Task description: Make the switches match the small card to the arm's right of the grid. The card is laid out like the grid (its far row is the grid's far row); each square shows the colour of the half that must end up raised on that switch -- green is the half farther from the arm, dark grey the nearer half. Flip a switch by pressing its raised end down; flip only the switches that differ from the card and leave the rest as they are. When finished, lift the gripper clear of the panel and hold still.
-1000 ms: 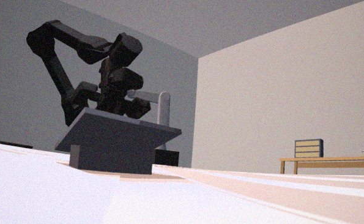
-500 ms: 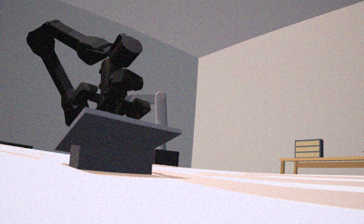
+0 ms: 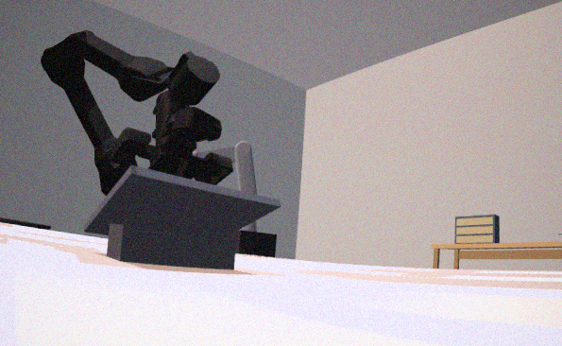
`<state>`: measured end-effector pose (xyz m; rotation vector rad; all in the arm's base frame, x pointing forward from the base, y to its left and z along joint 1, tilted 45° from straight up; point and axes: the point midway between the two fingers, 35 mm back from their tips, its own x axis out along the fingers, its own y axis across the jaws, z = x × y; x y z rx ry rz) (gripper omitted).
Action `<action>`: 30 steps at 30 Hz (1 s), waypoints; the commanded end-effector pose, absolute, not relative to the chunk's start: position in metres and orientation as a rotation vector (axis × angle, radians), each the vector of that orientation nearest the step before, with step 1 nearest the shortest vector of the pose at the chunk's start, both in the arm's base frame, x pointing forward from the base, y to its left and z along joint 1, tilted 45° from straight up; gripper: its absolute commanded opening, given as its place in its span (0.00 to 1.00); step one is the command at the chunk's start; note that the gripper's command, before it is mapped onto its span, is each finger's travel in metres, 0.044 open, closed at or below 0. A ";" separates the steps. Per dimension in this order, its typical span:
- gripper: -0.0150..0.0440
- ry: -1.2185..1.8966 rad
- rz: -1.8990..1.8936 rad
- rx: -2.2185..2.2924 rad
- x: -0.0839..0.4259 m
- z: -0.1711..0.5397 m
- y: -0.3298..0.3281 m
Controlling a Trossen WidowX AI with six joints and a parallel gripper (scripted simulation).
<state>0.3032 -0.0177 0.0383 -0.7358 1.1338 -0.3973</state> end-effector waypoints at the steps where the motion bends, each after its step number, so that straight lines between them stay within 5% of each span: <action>1: 0.25 1.139 -0.396 -0.733 0.301 0.043 -0.012; 16: 0.25 1.163 -0.398 -0.733 0.300 0.105 0.011; 30: 0.25 1.185 -0.410 -0.730 0.315 0.078 -0.015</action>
